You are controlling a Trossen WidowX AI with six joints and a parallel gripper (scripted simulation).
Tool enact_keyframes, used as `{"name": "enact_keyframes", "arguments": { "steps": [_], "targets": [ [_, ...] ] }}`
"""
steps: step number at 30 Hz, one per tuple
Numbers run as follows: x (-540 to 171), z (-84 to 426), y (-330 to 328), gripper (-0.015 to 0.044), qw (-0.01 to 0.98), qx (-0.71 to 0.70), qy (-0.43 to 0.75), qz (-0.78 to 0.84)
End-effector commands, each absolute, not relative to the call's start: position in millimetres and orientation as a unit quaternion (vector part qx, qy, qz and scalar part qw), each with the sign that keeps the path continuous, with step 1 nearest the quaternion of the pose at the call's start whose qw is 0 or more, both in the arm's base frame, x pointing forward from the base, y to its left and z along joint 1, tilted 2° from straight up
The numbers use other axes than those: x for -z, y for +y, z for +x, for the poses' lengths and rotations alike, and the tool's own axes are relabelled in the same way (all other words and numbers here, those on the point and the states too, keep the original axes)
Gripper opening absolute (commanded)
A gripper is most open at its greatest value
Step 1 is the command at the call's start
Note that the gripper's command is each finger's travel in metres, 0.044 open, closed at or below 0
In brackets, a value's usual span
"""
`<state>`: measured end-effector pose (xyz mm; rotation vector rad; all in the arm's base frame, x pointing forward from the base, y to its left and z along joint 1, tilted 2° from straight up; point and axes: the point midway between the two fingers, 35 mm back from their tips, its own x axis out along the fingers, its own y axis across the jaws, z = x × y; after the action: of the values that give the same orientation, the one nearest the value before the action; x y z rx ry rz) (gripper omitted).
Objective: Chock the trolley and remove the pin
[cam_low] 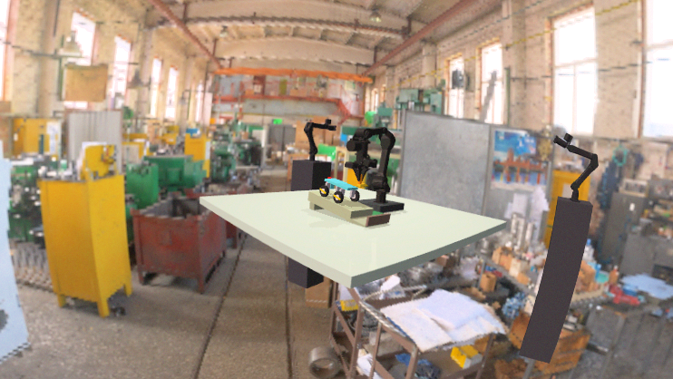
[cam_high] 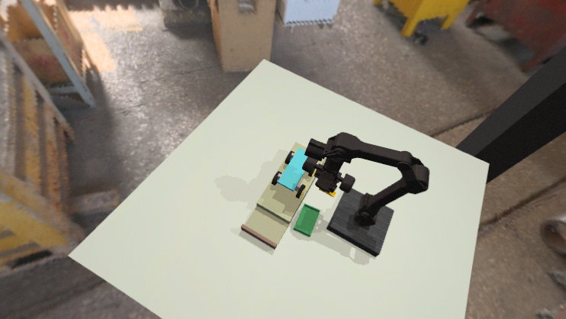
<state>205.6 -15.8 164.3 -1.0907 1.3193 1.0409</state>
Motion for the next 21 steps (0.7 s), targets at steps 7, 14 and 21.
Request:
{"name": "enact_keyframes", "arguments": {
  "steps": [7, 14, 21],
  "targets": [
    [-160.2, 221.1, 18.8, 0.0000, 0.541, -0.436, 0.553, -0.460],
    [-156.9, 231.8, 43.1, 0.0000, 0.541, -0.437, 0.552, -0.459],
    [-154.2, 242.6, 66.6, 0.0000, 0.542, -0.437, 0.552, -0.459]
  ]
}}
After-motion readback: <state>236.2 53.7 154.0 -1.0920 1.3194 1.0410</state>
